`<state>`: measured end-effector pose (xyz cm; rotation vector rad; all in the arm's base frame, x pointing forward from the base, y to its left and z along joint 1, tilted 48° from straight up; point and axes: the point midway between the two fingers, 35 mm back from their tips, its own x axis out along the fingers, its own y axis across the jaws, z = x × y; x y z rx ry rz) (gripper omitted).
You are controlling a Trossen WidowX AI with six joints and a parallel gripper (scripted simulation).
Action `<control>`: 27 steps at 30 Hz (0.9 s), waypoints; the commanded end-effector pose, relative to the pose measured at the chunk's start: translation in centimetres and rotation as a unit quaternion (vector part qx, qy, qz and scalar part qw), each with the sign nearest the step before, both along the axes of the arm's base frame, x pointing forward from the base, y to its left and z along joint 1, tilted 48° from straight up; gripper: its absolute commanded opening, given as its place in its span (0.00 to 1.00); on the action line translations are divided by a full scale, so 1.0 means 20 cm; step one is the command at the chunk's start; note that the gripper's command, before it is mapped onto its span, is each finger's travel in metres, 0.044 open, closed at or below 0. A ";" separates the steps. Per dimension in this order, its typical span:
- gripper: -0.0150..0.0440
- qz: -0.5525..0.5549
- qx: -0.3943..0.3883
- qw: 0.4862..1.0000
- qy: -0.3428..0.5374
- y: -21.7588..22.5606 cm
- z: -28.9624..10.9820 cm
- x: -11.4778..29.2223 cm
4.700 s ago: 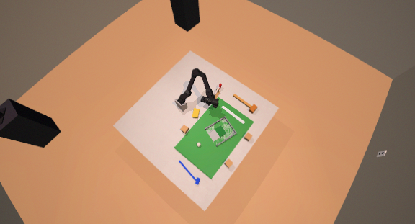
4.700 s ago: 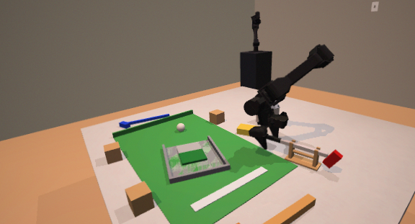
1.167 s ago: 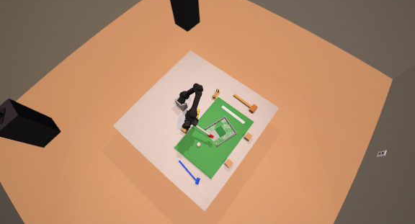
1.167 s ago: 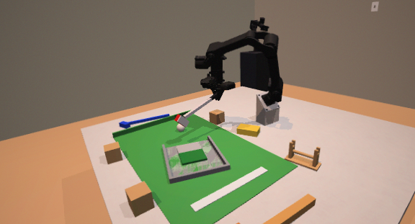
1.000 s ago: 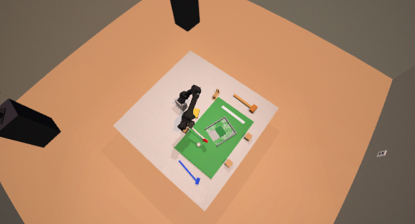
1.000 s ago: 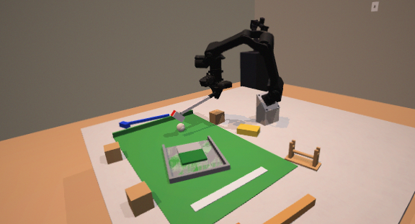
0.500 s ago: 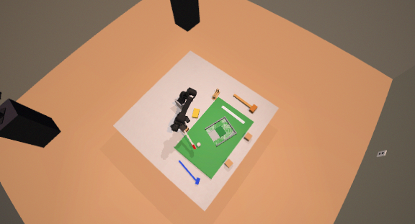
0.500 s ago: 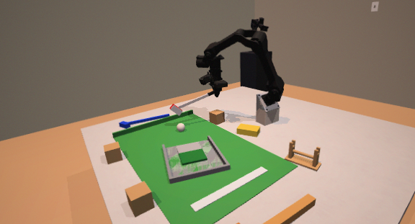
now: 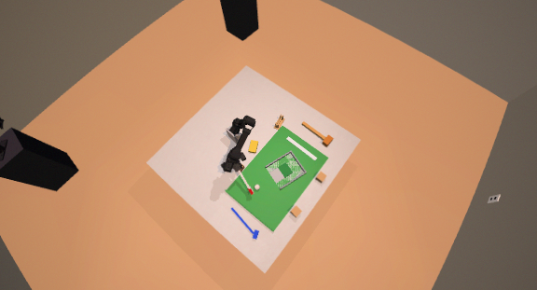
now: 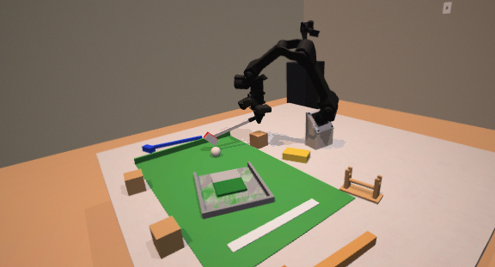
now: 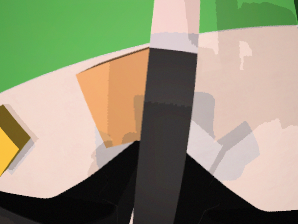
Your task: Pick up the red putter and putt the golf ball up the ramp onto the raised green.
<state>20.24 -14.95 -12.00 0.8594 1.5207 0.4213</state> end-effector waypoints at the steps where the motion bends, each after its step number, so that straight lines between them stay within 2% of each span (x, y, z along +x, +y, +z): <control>1: 0.25 -0.005 0.002 1.000 -0.002 0.02 -0.02 0.01; 16: 0.25 -0.005 0.003 1.000 -0.002 0.11 -0.10 0.01; 27: 0.25 0.000 0.001 1.000 0.000 0.09 -0.09 0.01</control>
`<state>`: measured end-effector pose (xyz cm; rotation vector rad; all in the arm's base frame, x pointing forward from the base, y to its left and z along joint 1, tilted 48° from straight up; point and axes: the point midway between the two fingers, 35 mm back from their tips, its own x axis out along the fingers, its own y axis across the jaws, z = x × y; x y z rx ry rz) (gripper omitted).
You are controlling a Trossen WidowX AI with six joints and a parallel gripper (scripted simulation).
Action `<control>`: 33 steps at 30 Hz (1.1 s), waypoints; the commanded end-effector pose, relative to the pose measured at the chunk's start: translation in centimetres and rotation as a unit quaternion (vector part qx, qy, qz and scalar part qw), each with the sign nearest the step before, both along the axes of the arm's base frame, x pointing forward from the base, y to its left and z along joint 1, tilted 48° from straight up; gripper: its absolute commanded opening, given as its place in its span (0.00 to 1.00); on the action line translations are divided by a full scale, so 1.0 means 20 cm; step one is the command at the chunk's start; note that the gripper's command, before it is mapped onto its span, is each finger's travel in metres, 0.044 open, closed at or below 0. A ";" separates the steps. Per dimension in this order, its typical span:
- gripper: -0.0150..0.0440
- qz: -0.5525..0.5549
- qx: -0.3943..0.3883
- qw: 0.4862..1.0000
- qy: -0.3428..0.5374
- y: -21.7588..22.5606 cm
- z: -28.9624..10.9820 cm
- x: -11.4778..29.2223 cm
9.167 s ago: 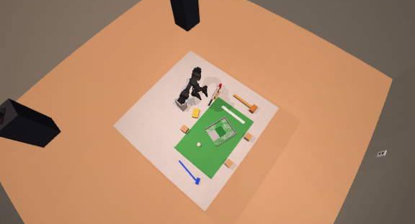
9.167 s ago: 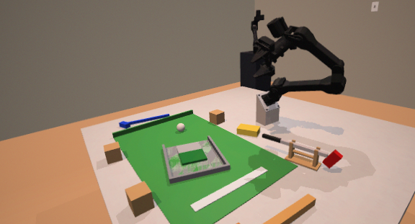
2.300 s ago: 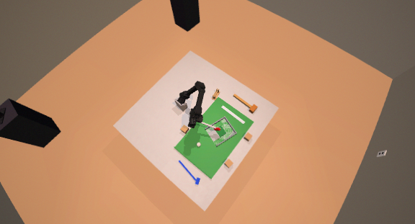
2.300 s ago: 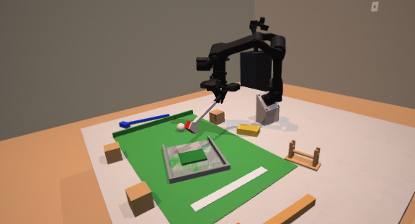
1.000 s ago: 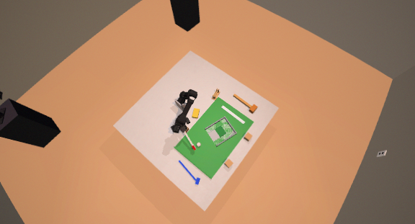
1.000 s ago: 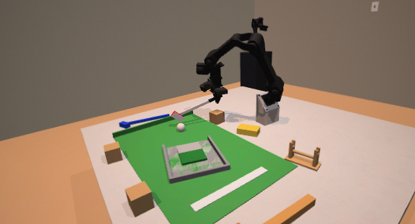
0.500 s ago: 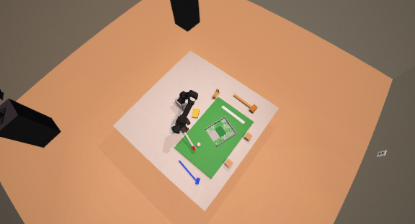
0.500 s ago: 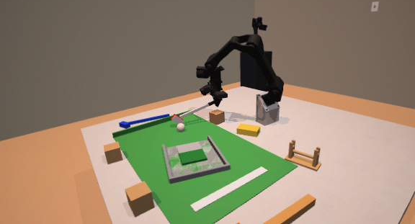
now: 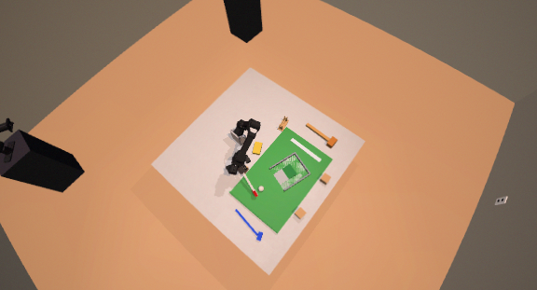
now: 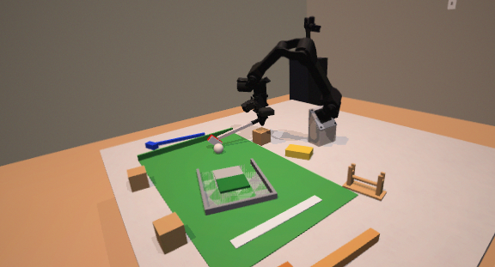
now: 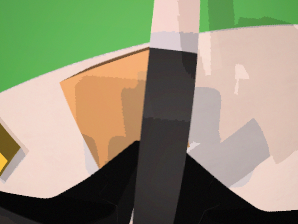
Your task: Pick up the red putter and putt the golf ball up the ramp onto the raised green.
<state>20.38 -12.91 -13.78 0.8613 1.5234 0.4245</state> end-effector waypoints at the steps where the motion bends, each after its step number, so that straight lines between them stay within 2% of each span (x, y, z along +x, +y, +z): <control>1: 0.25 -0.001 -0.001 1.000 -0.001 -0.01 -0.01 0.00; 9: 0.25 -0.006 0.000 1.000 -0.003 -0.09 -0.11 -0.03; 21: 0.25 -0.007 0.003 1.000 -0.001 -0.07 -0.10 -0.03; 30: 0.25 -0.007 0.003 1.000 -0.003 0.32 0.34 0.15; 33: 0.25 -0.006 0.004 1.000 -0.003 0.36 0.37 0.15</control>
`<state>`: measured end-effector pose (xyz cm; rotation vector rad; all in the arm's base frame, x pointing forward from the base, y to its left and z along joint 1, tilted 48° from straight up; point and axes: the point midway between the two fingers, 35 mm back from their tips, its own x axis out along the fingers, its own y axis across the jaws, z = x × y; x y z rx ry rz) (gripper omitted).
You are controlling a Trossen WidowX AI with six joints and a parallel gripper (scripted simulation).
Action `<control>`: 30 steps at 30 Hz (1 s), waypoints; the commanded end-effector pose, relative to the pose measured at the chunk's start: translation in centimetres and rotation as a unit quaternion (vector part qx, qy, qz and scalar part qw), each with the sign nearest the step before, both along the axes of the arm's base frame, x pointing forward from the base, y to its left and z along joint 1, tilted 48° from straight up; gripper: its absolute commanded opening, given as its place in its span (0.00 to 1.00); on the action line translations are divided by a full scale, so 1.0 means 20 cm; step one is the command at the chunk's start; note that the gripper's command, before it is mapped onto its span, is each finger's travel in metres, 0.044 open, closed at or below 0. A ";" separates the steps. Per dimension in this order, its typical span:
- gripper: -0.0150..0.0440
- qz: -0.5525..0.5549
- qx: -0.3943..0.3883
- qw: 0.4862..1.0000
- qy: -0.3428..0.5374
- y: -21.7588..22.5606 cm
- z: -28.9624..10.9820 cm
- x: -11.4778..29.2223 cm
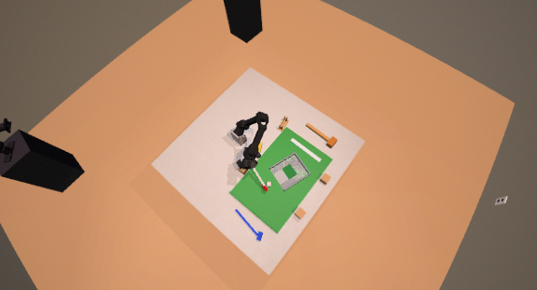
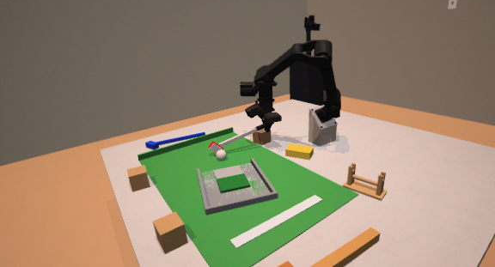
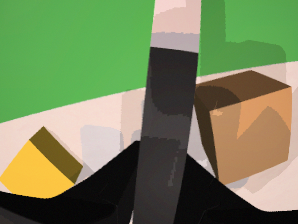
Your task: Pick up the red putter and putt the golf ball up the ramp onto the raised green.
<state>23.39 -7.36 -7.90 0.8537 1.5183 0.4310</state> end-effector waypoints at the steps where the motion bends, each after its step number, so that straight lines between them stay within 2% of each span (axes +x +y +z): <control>1: 0.25 -0.009 0.005 1.000 0.001 0.08 0.08 0.00; 7: 0.25 -0.009 0.004 1.000 0.001 0.04 0.11 0.00; 16: 0.25 -0.009 0.004 1.000 0.002 -0.14 0.28 -0.01; 30: 0.25 -0.012 0.007 1.000 0.004 -0.11 0.26 -0.01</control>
